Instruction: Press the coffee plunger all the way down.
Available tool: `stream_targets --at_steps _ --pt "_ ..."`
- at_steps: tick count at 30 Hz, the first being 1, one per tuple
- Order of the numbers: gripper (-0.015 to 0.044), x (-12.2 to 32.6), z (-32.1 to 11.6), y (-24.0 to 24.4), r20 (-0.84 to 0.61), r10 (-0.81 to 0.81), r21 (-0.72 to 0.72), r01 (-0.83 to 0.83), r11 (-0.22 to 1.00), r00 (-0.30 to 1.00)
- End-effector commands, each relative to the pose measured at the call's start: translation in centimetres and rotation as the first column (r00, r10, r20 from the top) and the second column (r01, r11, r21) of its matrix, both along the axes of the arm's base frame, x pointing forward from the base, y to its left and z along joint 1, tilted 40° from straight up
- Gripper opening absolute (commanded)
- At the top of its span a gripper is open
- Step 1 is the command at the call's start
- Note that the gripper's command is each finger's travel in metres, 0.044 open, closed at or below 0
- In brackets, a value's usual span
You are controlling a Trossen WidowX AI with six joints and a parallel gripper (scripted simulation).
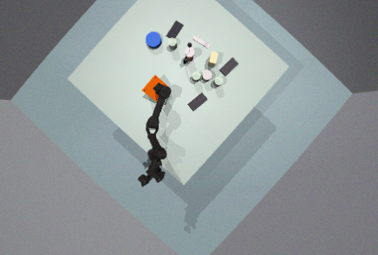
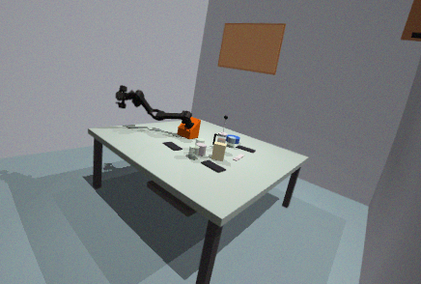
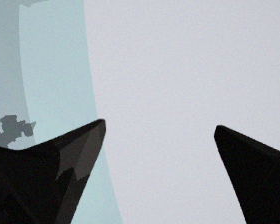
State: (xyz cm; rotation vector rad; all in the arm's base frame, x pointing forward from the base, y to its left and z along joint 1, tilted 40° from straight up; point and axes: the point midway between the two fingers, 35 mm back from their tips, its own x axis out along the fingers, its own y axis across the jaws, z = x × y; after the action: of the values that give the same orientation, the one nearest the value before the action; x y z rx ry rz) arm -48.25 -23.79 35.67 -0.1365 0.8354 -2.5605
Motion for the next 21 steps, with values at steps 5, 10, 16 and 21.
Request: stream_targets --at_steps 5,10,16,21 --pt "0.044 0.9 2.1 0.0 -0.075 0.014 0.011 -0.014 1.0 0.997" --pt "0.044 3.1 6.4 0.2 -0.222 0.028 0.019 -0.024 1.0 0.975" --pt "0.044 8.2 13.5 0.6 -0.469 0.063 0.022 -0.06 0.998 0.881" --pt "0.044 13.6 19.2 1.6 -0.672 0.071 0.035 -0.064 0.997 0.737"
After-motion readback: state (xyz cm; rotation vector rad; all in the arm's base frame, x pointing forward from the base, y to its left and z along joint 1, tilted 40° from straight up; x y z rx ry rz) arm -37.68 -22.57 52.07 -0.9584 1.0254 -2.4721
